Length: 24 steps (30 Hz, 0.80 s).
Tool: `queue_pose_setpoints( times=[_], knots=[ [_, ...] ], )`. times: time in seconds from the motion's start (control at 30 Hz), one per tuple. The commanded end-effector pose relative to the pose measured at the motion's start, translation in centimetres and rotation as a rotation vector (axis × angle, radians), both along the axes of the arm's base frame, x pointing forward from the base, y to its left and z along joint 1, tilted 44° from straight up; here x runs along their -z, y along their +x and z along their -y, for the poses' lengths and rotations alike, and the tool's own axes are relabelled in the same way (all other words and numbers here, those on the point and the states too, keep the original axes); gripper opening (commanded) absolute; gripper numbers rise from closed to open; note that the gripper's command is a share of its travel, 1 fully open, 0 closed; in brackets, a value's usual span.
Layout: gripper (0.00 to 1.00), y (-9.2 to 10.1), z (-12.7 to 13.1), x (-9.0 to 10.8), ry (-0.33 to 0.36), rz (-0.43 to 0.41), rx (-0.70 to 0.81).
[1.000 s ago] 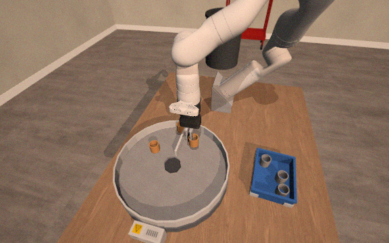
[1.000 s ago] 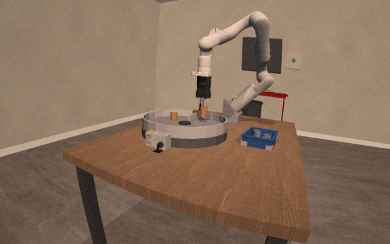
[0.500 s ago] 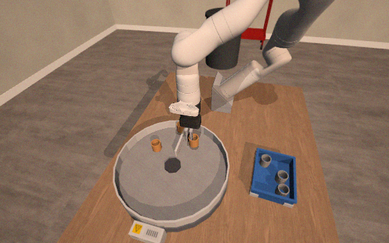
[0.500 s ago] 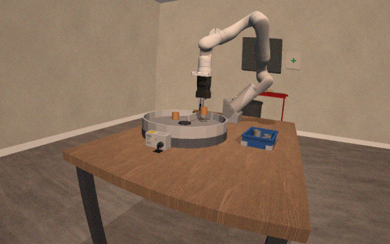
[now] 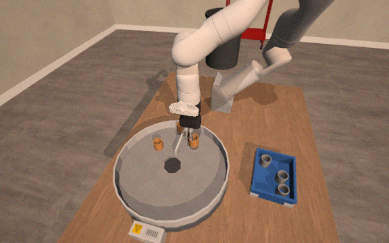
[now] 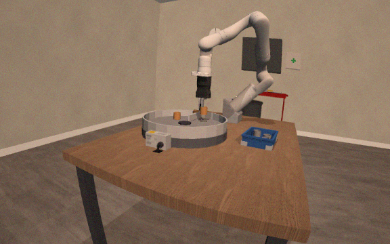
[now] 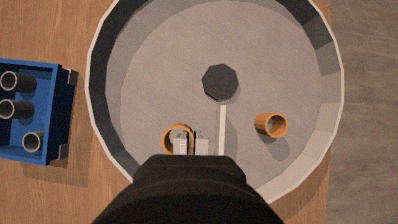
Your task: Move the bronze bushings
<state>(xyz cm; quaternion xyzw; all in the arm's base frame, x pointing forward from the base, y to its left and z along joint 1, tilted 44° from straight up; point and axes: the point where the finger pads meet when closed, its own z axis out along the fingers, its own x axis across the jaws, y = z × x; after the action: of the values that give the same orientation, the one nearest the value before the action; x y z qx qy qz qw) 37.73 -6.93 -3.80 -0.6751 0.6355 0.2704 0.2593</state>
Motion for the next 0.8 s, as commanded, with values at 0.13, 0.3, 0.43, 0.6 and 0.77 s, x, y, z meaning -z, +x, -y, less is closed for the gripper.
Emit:
queue_pose_setpoints(
  times=[0.13, 0.3, 0.43, 0.6, 0.77],
  knots=[
    [0.00, 0.4, -0.1, 0.0, 0.002, -0.002, 0.013],
    [0.00, 0.3, -0.4, 0.3, 0.003, -0.003, 0.014],
    [0.00, 0.3, -0.6, 0.4, 0.003, -0.003, 0.014],
    [0.00, 0.3, -1.1, 1.0, 0.003, -0.003, 0.014],
    [0.00, 0.2, -1.8, 1.6, 0.003, -0.003, 0.014]
  ],
)
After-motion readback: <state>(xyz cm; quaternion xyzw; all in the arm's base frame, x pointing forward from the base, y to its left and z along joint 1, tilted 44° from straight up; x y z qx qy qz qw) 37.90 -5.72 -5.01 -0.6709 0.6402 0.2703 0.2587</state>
